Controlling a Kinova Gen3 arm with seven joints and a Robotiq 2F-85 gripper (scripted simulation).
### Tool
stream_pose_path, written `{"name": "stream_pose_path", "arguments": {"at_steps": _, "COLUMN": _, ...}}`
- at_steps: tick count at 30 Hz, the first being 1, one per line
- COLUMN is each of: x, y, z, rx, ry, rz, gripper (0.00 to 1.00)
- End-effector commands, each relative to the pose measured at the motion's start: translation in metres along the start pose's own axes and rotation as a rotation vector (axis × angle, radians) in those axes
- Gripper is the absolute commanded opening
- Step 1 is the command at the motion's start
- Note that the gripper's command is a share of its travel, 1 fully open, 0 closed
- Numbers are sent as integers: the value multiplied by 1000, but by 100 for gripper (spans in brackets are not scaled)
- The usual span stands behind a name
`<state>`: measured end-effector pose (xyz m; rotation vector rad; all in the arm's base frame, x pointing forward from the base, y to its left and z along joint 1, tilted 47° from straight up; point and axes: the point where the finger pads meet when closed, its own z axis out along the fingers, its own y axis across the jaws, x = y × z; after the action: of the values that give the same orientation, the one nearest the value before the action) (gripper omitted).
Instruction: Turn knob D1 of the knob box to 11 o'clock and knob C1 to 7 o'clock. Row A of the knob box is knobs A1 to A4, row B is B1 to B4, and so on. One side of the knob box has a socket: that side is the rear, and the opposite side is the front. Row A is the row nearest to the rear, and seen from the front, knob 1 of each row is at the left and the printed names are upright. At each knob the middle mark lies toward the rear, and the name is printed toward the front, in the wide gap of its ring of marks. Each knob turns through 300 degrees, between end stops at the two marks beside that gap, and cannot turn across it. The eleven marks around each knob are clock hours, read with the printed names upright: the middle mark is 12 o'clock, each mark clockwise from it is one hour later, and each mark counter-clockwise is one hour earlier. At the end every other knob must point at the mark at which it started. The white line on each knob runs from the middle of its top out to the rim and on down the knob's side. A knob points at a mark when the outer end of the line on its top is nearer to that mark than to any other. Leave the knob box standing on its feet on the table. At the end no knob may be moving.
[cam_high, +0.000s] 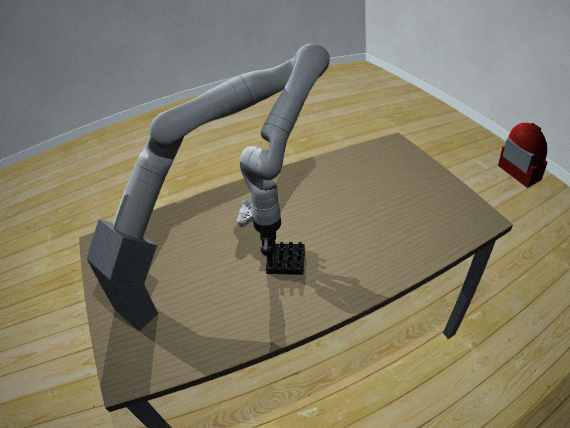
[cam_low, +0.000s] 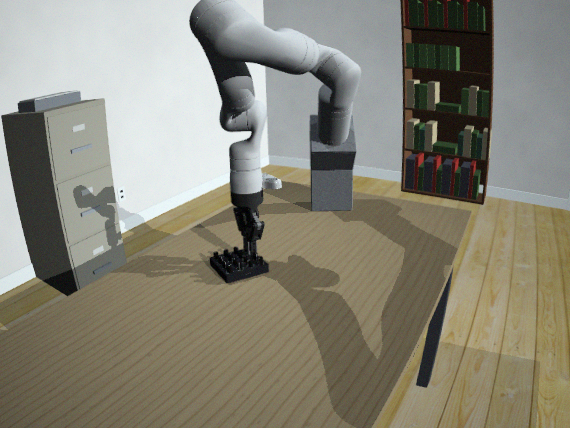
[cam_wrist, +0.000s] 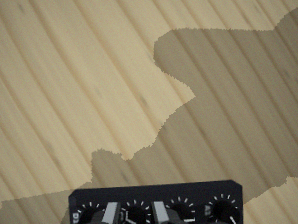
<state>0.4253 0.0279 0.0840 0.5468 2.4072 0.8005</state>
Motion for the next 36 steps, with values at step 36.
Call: {"name": "stream_pose_path", "arguments": {"at_steps": 36, "x": 0, "y": 0, "z": -38, "rx": 0, "ry": -1, "rz": 0, "gripper": 19}}
